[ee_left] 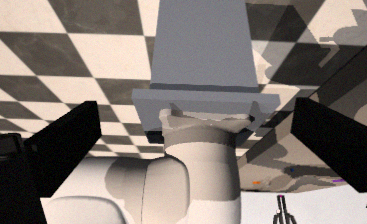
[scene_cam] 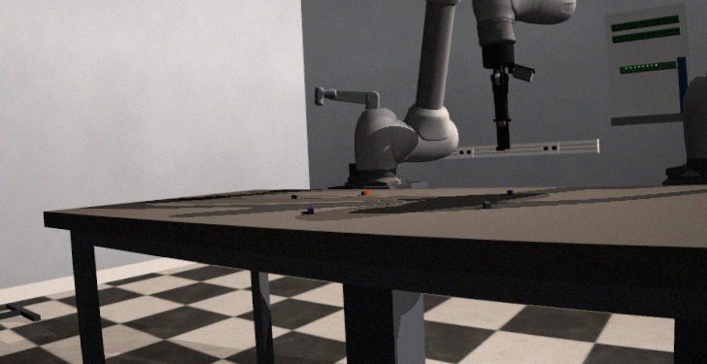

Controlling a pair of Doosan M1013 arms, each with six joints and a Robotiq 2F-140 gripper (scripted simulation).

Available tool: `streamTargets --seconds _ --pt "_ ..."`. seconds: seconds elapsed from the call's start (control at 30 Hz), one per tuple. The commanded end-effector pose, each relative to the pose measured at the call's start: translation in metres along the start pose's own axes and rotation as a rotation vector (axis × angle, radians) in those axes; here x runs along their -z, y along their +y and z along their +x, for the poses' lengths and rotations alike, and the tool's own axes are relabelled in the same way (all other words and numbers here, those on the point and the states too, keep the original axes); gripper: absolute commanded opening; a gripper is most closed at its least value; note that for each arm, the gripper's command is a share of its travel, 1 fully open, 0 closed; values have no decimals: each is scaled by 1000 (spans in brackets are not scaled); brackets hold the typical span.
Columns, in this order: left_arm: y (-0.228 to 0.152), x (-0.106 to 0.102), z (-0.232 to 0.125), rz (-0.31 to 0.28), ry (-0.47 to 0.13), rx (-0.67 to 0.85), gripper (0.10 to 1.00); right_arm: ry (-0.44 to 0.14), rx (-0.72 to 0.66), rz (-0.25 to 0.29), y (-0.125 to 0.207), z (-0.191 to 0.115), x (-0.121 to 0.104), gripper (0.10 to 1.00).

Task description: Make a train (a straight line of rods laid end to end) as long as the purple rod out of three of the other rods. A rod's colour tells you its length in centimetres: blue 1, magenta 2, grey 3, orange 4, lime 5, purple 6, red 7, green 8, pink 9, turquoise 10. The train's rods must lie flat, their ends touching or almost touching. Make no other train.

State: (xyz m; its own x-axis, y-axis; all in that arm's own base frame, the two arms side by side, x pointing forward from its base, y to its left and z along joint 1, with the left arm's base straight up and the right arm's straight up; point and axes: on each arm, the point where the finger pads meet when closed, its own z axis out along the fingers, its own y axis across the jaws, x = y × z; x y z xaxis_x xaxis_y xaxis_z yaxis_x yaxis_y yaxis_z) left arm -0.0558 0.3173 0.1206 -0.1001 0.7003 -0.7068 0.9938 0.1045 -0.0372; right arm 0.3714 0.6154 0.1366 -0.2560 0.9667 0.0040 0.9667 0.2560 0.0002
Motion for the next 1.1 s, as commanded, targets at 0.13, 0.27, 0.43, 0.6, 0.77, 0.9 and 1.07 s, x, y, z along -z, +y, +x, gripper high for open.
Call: streamTargets --seconds 0.13,0.27,0.43,0.6,0.77,0.9,1.07 --pt "0 0 0 0 1 0 1000 -3 -266 -1 55 32 0 124" --pt "0 0 0 0 1 0 1000 -3 -328 -1 67 38 -1 124" --pt "0 0 0 0 1 0 1000 -3 -328 -1 67 38 -1 124" --pt "0 0 0 0 1 0 1000 -3 -328 -1 67 38 -1 124" --pt "0 0 0 0 1 0 1000 -3 -328 -1 67 39 -3 124" --pt "0 0 0 0 1 0 1000 -3 -328 -1 67 39 -10 124" --pt "0 0 0 0 1 0 1000 -3 -328 -1 67 39 -27 124"
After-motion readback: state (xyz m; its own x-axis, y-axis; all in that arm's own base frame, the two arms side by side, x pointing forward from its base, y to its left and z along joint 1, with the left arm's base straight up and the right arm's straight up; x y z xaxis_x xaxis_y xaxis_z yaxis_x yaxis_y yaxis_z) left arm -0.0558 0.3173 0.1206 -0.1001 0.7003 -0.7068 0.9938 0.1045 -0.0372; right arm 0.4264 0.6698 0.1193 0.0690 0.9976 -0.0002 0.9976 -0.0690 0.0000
